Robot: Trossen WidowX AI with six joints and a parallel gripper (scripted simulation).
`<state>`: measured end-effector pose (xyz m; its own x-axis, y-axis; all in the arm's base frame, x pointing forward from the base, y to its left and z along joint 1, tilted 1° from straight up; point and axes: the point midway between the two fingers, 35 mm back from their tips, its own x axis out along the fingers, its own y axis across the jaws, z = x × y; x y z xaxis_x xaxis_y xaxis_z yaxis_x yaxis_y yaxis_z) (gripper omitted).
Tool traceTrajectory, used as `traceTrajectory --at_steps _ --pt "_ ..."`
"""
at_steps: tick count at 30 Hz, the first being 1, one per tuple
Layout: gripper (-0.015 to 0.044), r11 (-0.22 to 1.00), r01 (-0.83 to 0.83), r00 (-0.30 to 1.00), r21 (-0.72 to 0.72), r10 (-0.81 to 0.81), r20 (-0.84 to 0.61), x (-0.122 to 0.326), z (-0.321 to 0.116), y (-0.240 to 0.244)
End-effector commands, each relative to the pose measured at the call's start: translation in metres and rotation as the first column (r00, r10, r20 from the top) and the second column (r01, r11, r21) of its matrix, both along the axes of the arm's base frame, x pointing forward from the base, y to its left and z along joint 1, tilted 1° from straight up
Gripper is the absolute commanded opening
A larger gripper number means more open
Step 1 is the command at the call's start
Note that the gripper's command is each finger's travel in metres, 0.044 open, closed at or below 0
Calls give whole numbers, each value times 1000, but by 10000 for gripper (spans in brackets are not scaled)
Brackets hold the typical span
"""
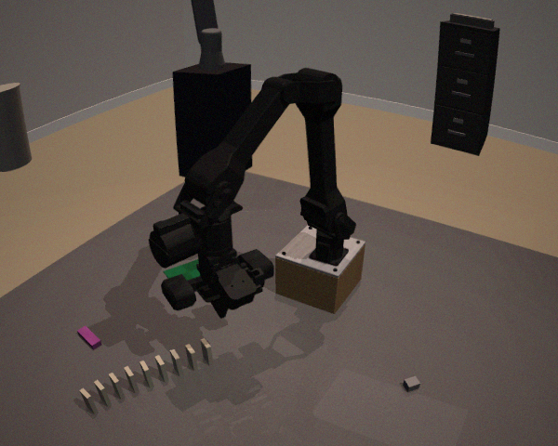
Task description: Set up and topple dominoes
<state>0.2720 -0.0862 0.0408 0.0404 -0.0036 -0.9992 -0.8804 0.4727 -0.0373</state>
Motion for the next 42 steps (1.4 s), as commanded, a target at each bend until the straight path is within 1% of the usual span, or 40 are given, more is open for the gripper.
traceTrajectory --at_steps 1,37,39,42 --pt "0 1000 -11 1000 -3 11 0 0 -1 0" --pt "0 1000 -11 1000 -3 11 0 0 -1 0" --pt "0 1000 -11 1000 -3 11 0 1 -11 -1" --pt "0 1000 -11 1000 -3 11 0 4 -59 -1"
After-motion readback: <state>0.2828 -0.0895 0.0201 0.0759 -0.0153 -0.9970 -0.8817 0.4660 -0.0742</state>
